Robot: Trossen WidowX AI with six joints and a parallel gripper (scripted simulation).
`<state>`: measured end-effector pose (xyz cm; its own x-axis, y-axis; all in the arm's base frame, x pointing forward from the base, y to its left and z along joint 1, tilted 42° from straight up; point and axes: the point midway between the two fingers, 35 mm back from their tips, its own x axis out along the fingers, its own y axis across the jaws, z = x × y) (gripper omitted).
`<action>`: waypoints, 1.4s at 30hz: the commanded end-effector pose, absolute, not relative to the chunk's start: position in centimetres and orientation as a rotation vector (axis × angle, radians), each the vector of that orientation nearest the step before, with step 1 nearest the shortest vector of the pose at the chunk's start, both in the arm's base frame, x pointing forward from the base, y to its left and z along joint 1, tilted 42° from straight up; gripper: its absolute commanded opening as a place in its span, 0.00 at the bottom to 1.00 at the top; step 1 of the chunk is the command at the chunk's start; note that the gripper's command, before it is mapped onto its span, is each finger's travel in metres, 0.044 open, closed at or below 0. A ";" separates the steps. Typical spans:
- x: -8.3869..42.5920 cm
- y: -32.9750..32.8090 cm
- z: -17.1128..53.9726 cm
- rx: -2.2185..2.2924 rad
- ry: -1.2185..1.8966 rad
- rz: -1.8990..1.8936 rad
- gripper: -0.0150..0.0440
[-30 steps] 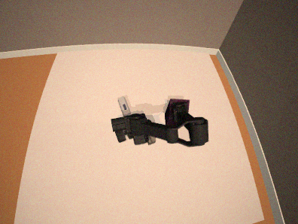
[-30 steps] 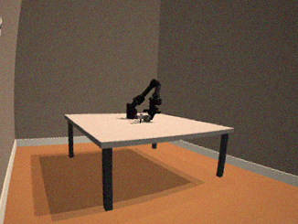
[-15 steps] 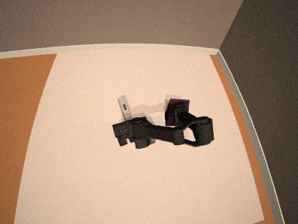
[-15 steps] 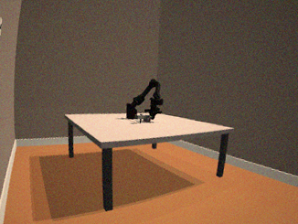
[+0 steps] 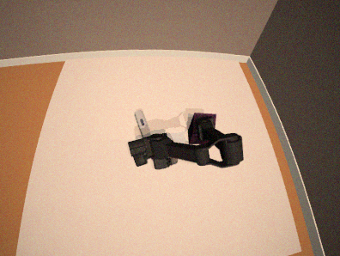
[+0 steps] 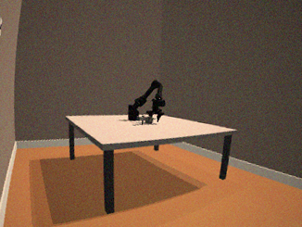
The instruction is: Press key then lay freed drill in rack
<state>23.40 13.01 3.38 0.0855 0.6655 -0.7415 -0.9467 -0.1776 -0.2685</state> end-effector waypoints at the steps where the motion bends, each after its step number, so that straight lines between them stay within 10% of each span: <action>1: 23.5 12.9 3.1 -0.933 0.402 1.503 1.00; 37: 23.9 12.1 2.0 -0.933 0.402 1.503 1.00; 42: 24.0 12.2 2.3 -0.929 0.398 1.500 0.78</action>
